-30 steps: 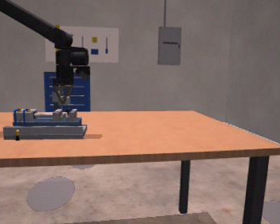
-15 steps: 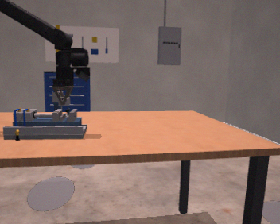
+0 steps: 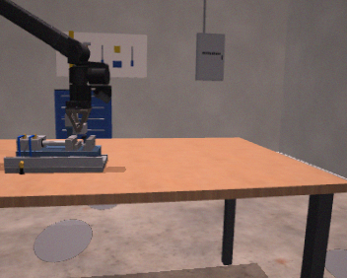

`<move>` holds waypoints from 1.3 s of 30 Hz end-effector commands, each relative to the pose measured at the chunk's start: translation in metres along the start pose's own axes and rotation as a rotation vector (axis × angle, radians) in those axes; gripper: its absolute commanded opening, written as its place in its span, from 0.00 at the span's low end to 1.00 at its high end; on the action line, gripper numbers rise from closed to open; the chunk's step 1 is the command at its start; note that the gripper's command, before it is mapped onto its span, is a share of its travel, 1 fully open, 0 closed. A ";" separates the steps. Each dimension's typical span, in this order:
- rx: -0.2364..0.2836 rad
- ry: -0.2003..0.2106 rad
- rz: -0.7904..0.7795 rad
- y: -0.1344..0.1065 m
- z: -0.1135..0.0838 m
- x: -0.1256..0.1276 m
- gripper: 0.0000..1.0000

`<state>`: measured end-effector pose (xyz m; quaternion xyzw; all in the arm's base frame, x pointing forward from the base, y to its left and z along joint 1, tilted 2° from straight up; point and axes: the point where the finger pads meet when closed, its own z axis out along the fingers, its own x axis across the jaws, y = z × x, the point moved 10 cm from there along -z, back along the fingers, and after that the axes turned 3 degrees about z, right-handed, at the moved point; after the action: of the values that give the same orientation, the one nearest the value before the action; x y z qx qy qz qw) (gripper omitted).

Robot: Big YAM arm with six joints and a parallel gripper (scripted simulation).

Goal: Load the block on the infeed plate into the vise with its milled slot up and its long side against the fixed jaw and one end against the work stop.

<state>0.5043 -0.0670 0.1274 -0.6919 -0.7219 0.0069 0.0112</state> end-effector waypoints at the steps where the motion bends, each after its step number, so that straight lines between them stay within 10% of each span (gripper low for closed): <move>1: -0.003 -0.004 0.005 0.002 0.004 -0.009 0.00; 4: -0.056 -0.014 0.005 0.011 -0.017 -0.011 0.00; 9: -0.003 -0.003 0.005 0.001 0.007 -0.009 0.00; 39: -0.018 -0.006 0.005 0.004 0.007 -0.009 0.00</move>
<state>0.5036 -0.0670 0.1159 -0.6919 -0.7218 0.0077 0.0121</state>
